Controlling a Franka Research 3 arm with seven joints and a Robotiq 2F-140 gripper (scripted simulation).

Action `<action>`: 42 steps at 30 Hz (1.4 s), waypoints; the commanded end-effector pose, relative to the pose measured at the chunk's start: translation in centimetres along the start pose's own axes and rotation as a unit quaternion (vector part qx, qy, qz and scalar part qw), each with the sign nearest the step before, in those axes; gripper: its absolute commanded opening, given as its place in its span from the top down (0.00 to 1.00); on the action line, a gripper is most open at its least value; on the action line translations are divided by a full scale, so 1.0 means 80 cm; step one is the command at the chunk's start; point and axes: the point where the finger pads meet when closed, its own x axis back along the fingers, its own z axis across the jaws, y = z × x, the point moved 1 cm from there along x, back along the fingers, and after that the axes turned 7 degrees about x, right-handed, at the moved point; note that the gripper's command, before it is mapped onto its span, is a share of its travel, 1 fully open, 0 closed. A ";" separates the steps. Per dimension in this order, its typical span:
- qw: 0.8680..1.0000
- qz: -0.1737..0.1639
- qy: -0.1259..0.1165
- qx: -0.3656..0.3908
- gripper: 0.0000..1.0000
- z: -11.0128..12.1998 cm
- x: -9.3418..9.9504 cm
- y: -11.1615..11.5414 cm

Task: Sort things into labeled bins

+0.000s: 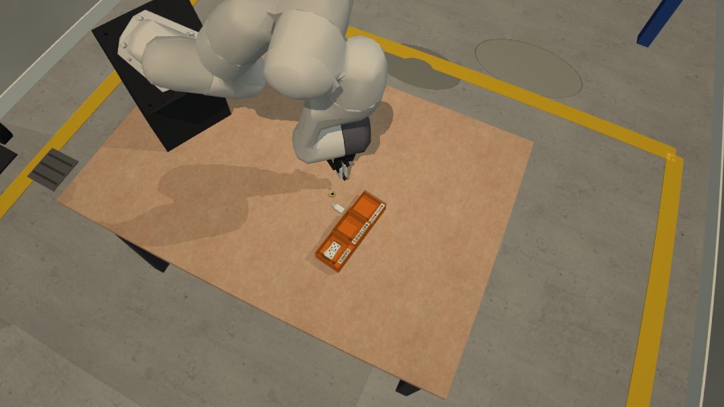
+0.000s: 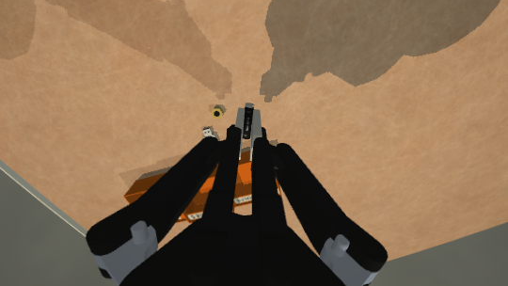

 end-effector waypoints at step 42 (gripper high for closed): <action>0.990 0.002 0.000 -0.144 0.97 -0.070 0.009 0.124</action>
